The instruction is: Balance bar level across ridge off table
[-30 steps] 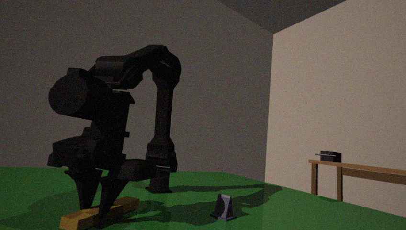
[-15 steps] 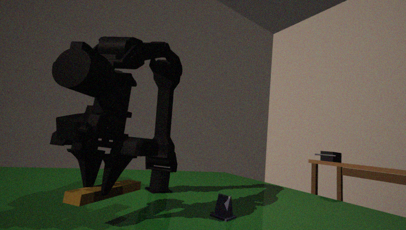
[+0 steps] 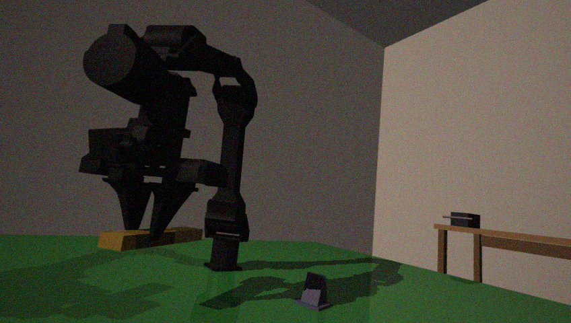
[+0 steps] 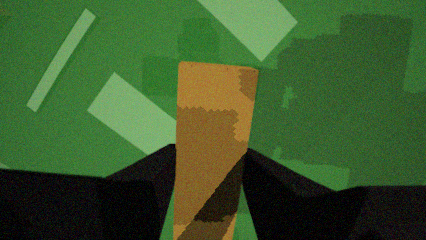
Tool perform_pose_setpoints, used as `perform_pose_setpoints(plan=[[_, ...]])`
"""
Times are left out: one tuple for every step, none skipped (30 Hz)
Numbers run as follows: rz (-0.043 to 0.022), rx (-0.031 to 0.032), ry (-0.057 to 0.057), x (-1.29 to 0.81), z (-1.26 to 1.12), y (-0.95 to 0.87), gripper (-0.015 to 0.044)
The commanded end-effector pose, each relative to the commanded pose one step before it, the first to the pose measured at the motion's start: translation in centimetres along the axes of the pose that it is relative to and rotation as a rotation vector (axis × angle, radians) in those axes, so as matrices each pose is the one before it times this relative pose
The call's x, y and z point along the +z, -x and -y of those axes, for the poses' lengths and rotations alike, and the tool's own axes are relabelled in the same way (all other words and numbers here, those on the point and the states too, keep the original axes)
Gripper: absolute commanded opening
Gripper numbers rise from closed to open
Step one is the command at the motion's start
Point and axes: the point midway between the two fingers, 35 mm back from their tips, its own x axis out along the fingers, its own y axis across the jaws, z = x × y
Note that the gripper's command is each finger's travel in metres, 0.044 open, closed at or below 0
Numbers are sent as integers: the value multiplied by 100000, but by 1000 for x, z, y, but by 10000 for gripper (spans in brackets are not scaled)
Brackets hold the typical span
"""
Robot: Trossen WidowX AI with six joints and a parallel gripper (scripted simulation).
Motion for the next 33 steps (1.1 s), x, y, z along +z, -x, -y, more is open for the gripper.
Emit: perform_pose_setpoints(plan=[[959,699,-288,12,-86,1347,0],[-7,6,-4,-24,3,128,0],[-3,2,-1,-8,1,43,0],[-2,7,-84,-17,-63,1,0],[-5,20,-253,-52,-189,2,0],[-9,33,-422,-90,-314,3,0],[-12,40,-513,-115,-380,3,0],[-13,40,-513,-122,-377,3,0],[-14,40,-521,-132,-380,4,0],[-14,40,-521,-139,-377,4,0],[-15,40,-521,-145,-374,4,0],[-16,40,-521,-152,-371,4,0],[-17,39,-521,-159,-367,4,0],[-17,39,-521,-166,-363,4,0],[-18,38,-522,-173,-359,4,0],[-19,38,-522,-179,-356,4,0],[-19,38,-522,-186,-352,4,0],[-20,37,-522,-192,-348,4,0],[-21,37,-521,-199,-342,4,0],[-22,36,-522,-205,-338,4,0],[-22,36,-522,-211,-334,4,0],[-23,35,-522,-217,-329,4,0],[-24,35,-522,-223,-325,4,0],[-25,35,-533,-234,-326,4,0],[-25,34,-533,-240,-321,4,0],[-26,34,-533,-246,-316,4,0],[-27,33,-533,-252,-311,4,0],[-27,33,-533,-257,-305,4,0],[-28,32,-533,-264,-298,4,0],[-28,31,-534,-269,-293,4,0],[-29,31,-534,-274,-287,4,0],[-30,30,-534,-279,-281,4,0],[-30,30,-534,-284,-276,4,0]])
